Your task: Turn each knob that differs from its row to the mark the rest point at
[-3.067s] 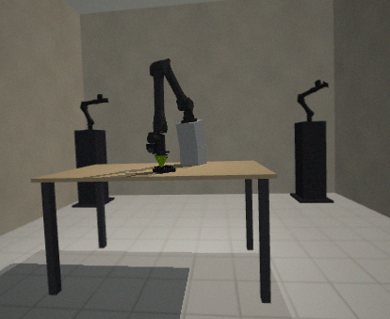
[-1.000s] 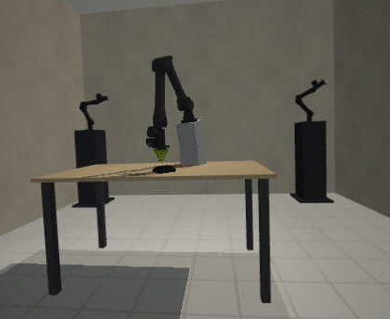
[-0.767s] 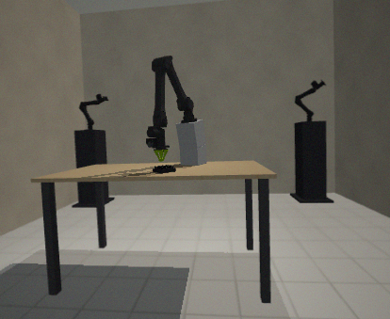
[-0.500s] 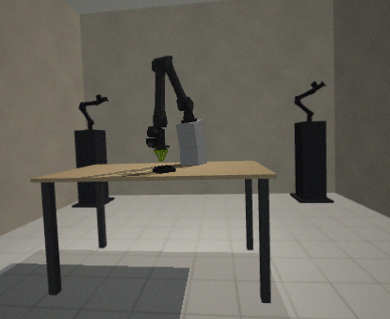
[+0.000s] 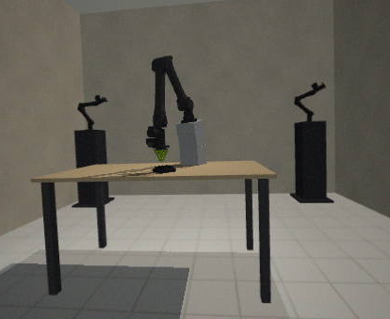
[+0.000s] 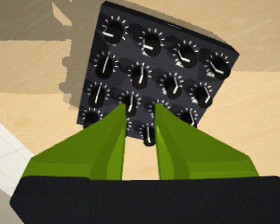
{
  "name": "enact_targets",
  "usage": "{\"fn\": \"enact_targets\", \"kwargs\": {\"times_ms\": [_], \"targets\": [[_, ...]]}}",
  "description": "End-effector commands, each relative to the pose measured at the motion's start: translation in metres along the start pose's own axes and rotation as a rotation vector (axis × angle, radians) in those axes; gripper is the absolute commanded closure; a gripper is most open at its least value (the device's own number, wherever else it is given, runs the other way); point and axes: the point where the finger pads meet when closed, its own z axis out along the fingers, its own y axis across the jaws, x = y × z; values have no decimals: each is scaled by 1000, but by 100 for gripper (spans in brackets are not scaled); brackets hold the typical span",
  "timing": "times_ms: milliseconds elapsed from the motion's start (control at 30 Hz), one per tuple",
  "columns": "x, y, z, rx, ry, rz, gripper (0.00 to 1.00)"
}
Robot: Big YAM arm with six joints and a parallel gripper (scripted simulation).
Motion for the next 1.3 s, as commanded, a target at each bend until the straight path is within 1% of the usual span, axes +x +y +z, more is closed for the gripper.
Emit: {"fn": "enact_targets", "kwargs": {"times_ms": [0, 333, 533, 700, 767, 800, 833, 967, 1100, 1267], "targets": [[2, -1, 0, 4, -3, -1, 81], [2, -1, 0, 4, -3, -1, 81], [6, 0, -3, 2, -2, -66, 81], [9, 5, -10, -12, -2, -212, 81], [9, 5, -10, -12, -2, -212, 81], [10, 6, -11, -15, -1, -256, 81], [11, 5, -12, -12, -2, -305, 81], [13, 4, -10, -11, -1, -410, 81], [15, 6, -13, -17, -3, -516, 81], [18, 2, -12, -6, -2, -646, 81]]}}
